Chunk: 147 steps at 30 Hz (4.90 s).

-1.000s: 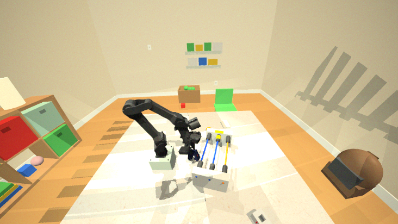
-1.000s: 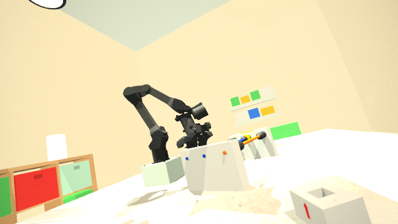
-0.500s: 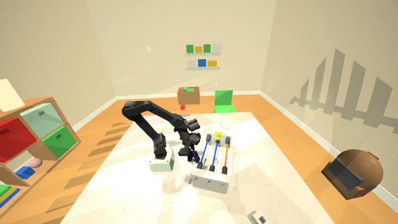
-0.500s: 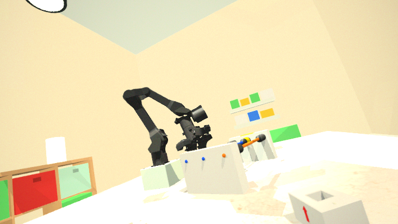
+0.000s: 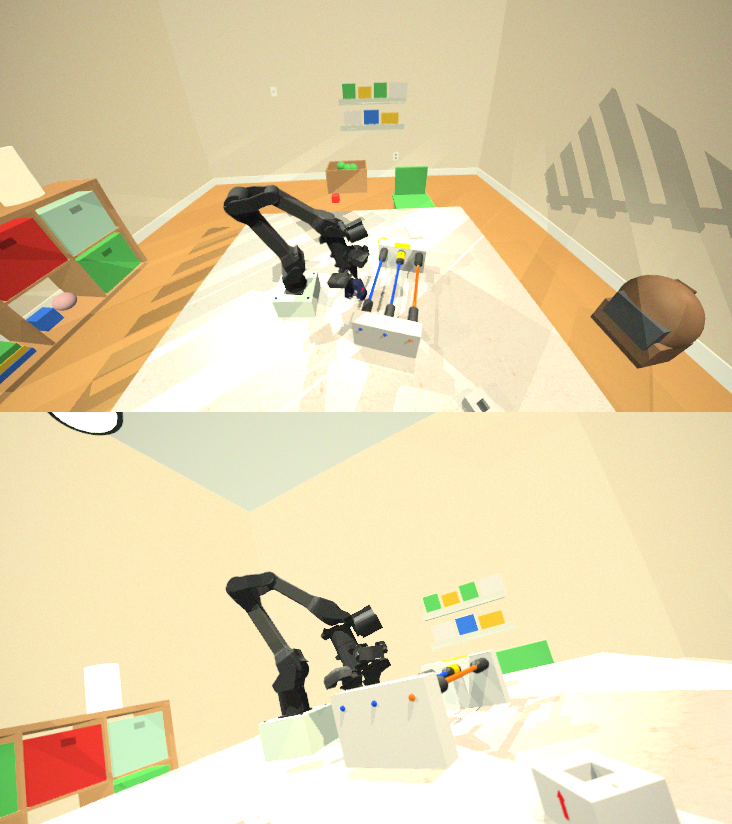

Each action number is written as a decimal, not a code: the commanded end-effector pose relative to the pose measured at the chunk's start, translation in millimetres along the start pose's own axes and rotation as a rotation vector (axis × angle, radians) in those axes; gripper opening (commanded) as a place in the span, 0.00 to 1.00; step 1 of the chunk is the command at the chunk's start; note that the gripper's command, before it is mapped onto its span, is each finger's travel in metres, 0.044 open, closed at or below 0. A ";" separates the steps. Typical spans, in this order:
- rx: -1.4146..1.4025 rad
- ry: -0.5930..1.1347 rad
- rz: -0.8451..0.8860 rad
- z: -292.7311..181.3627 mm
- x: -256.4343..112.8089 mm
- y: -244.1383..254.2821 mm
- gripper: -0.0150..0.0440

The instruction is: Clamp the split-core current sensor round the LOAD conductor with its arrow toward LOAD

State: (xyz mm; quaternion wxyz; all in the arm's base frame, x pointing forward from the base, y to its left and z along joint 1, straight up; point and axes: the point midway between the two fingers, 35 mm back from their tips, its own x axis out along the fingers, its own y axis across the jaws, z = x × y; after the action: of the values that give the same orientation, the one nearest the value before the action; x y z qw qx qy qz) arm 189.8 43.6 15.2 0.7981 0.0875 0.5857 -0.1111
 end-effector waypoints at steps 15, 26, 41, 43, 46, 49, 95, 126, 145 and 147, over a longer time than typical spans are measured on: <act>0.000 0.000 0.000 0.0 0.0 0.0 0.39; 0.000 0.000 0.000 0.0 0.0 0.0 0.81; -0.208 0.062 -0.003 -1.1 -57.3 -1.6 0.80; -0.376 0.090 0.003 2.3 -57.1 -2.1 0.80; -0.626 0.130 0.023 7.5 -56.4 -2.9 0.80; -0.874 0.167 0.057 13.0 -55.4 -4.0 0.80; -1.561 0.225 0.220 17.0 -3.8 -7.8 0.80; -1.558 0.220 0.212 17.8 -0.5 -7.9 0.46; -1.560 0.223 0.217 52.8 -82.7 -3.0 0.25; -1.560 0.223 0.218 55.7 -91.7 -3.0 0.25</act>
State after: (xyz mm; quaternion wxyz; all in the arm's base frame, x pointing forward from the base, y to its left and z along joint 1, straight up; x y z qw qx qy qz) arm 213.5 32.3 102.6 0.5702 -0.4283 0.5629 0.4179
